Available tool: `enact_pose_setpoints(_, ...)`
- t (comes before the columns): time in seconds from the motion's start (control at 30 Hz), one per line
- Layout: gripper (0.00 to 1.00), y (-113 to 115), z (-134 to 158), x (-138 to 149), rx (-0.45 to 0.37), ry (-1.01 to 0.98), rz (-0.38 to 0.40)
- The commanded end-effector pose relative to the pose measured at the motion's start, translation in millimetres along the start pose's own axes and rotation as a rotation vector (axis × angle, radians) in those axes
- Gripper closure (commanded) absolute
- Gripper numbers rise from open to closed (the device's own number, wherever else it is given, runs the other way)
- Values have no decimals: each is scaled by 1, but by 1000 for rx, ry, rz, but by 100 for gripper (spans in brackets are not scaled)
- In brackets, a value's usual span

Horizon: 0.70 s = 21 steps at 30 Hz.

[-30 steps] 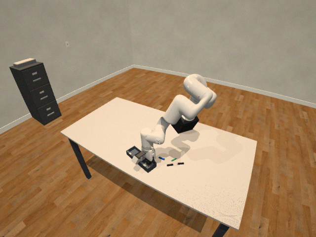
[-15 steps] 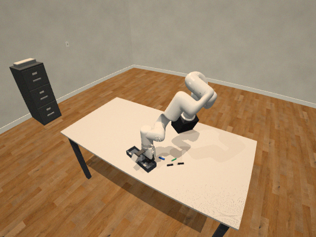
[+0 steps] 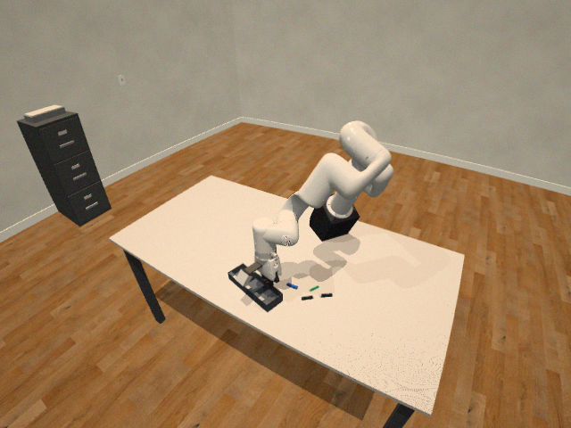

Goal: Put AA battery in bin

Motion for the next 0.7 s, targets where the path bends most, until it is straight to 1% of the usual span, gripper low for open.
enact_pose_setpoints(0.0,93,28,-3,0,8,2,1)
enact_pose_setpoints(0.03,93,28,-3,0,8,2,1)
enact_pose_setpoints(0.4,93,119,-2,-1,8,2,1)
enact_pose_setpoints(0.67,93,119,-2,-1,8,2,1)
Point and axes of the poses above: the point where the finger pads meet when closed, its own y axis back along the fingers, its own x axis across the jaws, z = x × y, the point moved 4 cm from there along y, back along the fingers, and after that the axes turned 1 degree about -y, right-handed, at the moved point
